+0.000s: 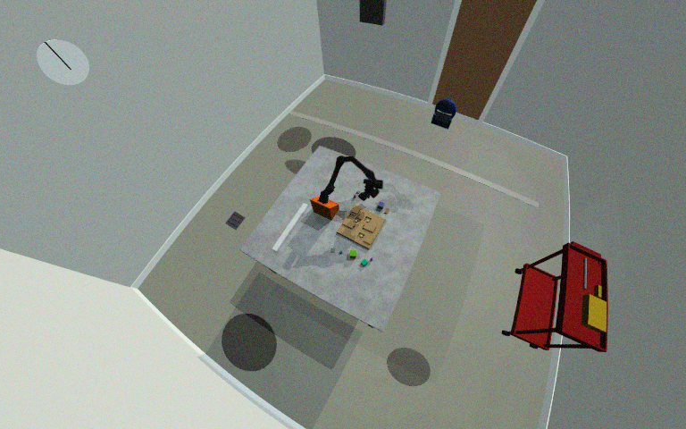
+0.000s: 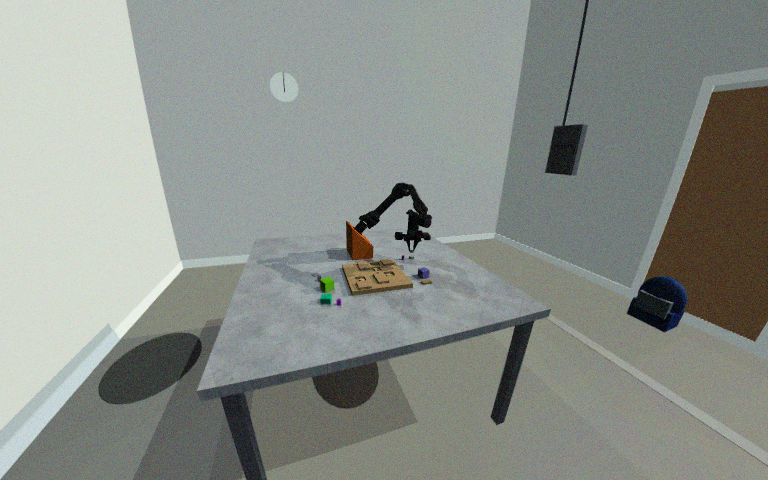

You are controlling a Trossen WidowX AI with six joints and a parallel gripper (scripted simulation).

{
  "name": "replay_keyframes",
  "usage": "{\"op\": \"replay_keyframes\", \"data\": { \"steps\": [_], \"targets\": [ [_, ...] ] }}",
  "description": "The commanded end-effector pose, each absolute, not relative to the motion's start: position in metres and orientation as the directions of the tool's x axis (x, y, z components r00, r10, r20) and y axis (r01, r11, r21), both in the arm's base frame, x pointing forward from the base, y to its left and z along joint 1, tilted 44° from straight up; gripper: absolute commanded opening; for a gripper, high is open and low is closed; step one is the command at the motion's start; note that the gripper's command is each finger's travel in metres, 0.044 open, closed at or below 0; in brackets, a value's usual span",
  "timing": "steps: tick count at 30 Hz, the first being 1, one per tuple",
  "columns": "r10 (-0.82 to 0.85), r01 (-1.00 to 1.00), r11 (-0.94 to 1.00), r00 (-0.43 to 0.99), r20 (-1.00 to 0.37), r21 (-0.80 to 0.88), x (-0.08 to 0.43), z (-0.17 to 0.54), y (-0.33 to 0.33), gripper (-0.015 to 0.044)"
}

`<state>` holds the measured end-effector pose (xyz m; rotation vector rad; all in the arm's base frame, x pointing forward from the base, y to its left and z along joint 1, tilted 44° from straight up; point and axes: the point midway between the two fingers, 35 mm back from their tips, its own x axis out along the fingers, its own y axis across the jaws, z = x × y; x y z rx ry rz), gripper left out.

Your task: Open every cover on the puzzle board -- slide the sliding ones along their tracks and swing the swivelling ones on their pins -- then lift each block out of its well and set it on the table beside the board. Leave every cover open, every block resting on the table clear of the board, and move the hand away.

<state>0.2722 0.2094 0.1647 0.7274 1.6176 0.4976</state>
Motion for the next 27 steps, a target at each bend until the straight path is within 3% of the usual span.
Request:
{"op": "replay_keyframes", "data": {
  "steps": [1,27],
  "targets": [
    [0.699,0.185,0.710,-0.073,-0.711,0.679,0.272,0.160,0.214,0.0080],
    [0.698,0.184,0.711,-0.073,-0.712,0.678,0.272,0.130,0.243,0.0080]
  ]
}}
